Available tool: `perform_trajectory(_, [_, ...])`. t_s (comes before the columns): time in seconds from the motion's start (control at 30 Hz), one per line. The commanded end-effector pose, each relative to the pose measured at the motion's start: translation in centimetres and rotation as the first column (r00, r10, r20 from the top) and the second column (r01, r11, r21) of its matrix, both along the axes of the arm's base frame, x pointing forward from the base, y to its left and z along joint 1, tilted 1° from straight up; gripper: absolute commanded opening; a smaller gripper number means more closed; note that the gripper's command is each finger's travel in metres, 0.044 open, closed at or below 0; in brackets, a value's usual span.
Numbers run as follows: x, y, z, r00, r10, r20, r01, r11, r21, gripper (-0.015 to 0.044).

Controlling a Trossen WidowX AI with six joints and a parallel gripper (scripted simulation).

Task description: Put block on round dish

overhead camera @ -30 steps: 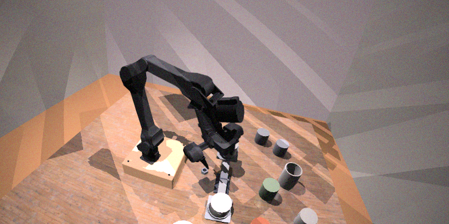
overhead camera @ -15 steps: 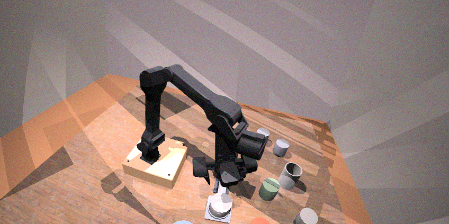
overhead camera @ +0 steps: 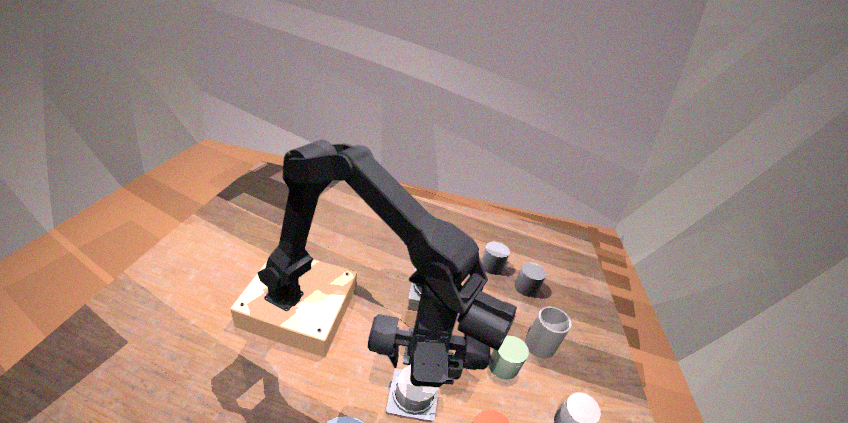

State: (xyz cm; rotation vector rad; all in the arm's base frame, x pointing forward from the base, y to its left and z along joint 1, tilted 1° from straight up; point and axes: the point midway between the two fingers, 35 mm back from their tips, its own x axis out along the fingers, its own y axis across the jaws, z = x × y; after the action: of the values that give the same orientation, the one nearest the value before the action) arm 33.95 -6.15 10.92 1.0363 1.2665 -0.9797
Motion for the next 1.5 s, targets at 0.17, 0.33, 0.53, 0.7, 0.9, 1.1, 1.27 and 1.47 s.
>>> perform_trajectory(0.17, [0.0, -0.1, -1.5, 1.0, -0.007, -0.012, 0.007, 1.0, -0.002, 0.044])
perform_trajectory(0.33, [0.1, -0.1, -2.3, 1.0, -0.007, -0.012, 0.007, 1.0, -0.002, 0.044])
perform_trajectory(0.53, [0.2, -0.1, -3.3, 1.0, -0.007, -0.012, 0.007, 1.0, -0.002, 0.044])
perform_trajectory(0.7, [0.2, -0.1, -4.1, 1.0, -0.007, -0.012, 0.007, 1.0, -0.002, 0.044])
perform_trajectory(0.9, [0.3, -0.1, -5.1, 1.0, -0.007, -0.012, 0.007, 1.0, -0.002, 0.044])
perform_trajectory(1.1, [0.3, -0.1, -6.0, 1.0, -0.007, -0.013, 0.007, 1.0, -0.002, 0.044])
perform_trajectory(1.27, [0.2, -0.1, -6.8, 1.0, -0.007, -0.013, 0.007, 1.0, -0.002, 0.044])
perform_trajectory(1.47, [0.2, -0.1, -7.4, 1.0, -0.007, -0.013, 0.007, 1.0, -0.002, 0.0414])
